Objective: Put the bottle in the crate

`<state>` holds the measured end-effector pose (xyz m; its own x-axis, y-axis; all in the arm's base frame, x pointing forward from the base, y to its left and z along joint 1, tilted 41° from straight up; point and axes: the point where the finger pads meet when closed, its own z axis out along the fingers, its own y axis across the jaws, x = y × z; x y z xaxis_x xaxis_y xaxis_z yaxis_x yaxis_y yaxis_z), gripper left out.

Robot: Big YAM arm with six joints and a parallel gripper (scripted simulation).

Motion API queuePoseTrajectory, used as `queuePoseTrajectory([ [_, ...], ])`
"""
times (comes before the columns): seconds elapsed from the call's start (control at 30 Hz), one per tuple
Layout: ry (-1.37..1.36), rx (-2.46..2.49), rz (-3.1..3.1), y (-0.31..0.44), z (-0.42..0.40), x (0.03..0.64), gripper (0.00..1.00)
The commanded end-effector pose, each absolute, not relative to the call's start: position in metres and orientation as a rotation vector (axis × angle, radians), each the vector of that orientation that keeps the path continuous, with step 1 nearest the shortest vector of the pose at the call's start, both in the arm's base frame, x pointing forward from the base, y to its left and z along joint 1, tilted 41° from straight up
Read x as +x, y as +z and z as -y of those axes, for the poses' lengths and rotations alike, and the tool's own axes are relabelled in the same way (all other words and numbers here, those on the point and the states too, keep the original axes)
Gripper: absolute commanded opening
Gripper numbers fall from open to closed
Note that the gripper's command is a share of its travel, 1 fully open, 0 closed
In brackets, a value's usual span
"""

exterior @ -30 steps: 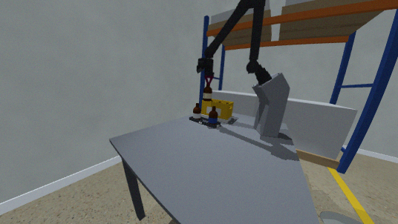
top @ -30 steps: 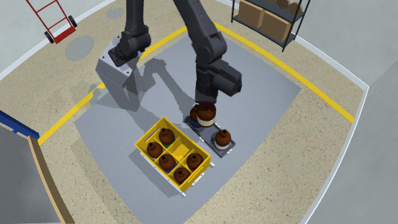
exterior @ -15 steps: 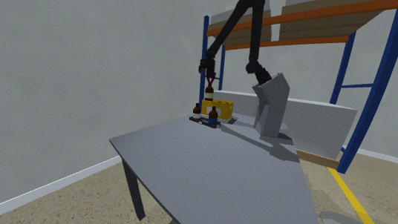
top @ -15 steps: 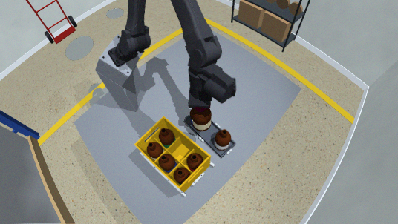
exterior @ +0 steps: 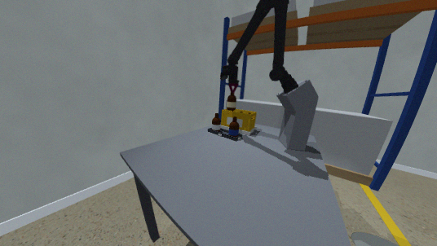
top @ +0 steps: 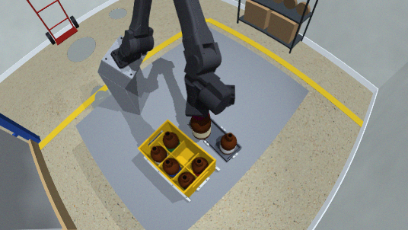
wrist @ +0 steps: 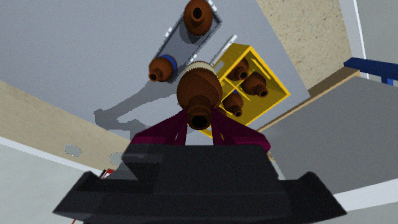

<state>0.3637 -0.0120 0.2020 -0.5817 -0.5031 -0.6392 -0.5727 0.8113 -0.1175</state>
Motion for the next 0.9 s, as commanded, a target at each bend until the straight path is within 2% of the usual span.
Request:
queuePoseTrajectory([
  [0.0, 0.104, -0.800, -2.298, 0.198, 0.027, 0.367, 0.00],
  [0.87, 0.072, -0.802, -2.271, 0.198, 0.079, 0.376, 0.00],
])
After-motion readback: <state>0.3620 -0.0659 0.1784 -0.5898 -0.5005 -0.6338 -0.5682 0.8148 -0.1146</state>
